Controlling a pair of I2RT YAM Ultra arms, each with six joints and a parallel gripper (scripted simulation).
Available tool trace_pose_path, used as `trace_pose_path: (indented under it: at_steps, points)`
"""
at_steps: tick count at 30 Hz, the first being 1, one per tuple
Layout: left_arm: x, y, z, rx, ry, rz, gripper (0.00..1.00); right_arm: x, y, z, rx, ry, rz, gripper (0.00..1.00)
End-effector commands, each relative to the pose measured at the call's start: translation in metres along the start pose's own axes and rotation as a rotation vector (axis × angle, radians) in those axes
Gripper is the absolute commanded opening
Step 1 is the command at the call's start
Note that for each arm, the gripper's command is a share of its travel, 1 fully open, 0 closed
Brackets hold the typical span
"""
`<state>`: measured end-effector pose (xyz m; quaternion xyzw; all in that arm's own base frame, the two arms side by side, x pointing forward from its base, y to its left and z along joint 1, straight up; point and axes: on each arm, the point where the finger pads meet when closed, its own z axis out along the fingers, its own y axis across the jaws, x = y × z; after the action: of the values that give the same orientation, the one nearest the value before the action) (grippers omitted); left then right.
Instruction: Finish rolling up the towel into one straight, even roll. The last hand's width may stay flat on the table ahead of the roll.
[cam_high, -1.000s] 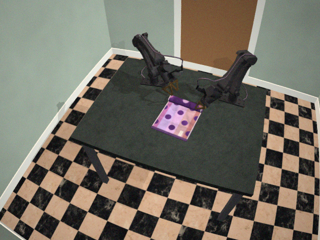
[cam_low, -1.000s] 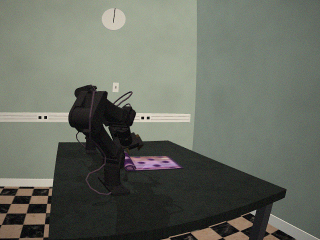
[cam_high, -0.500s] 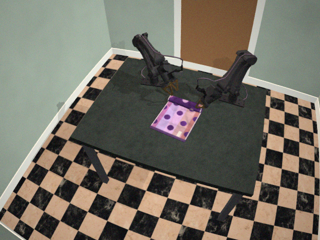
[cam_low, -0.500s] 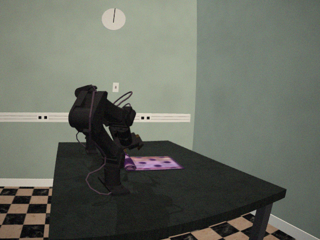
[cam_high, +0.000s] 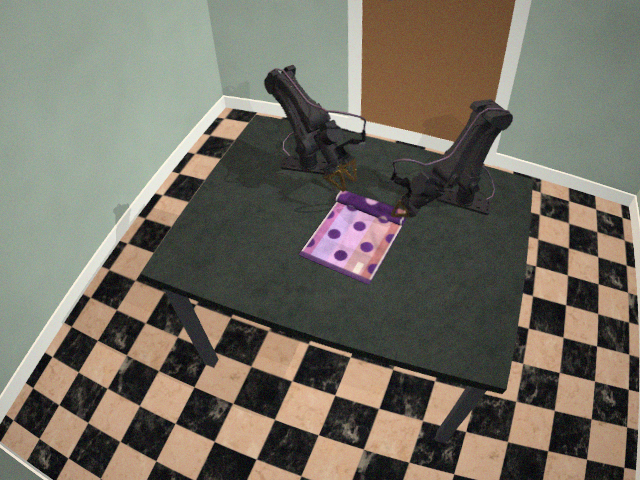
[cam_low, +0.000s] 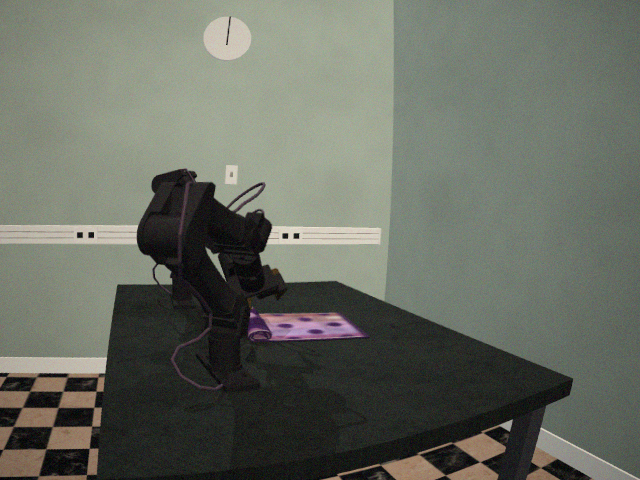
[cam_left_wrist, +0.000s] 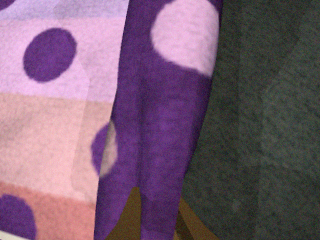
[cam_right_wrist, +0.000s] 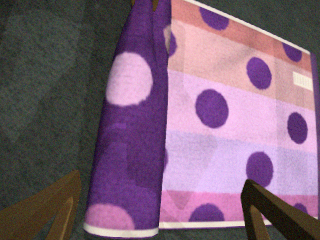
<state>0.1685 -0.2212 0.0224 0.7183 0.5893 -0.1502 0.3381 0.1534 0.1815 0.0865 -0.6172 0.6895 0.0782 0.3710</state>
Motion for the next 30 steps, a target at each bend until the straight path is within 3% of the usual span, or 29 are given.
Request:
trace_pose_path:
  at_steps: [1, 30]
  points:
    - [0.0005, -0.0021, -0.0003, 0.084, 0.011, -0.067, 0.15, 0.0021, 0.0026, 0.0046, -0.005, 0.009, 0.007, 0.98]
    - [-0.0042, 0.0002, -0.0059, 0.646, 0.046, -0.524, 0.15, 0.0045, 0.0000, 0.0073, 0.018, 0.022, 0.035, 0.98]
